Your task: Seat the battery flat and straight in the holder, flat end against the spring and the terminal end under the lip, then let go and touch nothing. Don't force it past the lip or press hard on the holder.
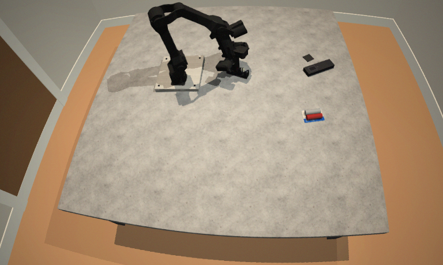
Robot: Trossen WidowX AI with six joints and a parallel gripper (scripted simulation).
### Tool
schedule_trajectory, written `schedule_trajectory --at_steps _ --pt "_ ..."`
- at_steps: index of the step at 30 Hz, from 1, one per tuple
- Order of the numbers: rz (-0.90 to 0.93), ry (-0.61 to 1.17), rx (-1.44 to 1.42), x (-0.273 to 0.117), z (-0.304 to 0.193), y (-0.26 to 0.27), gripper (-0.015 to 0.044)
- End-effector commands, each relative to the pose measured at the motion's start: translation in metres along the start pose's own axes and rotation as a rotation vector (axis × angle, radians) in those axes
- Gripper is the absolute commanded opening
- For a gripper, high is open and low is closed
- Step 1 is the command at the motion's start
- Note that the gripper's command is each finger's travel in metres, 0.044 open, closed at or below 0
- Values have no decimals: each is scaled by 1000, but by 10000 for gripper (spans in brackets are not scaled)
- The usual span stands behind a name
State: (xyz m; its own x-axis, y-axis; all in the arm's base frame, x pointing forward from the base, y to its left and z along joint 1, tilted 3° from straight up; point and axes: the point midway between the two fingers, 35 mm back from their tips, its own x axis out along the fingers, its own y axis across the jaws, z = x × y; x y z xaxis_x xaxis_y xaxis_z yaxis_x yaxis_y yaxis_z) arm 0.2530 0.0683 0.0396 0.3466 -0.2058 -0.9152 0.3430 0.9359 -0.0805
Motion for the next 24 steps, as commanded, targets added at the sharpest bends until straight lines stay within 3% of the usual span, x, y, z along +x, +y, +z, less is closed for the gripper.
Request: schedule_trajectory --at_steps 1,24 --pt "-7 52 -17 4 -4 0 62" --pt "-11 234 -28 9 0 0 62"
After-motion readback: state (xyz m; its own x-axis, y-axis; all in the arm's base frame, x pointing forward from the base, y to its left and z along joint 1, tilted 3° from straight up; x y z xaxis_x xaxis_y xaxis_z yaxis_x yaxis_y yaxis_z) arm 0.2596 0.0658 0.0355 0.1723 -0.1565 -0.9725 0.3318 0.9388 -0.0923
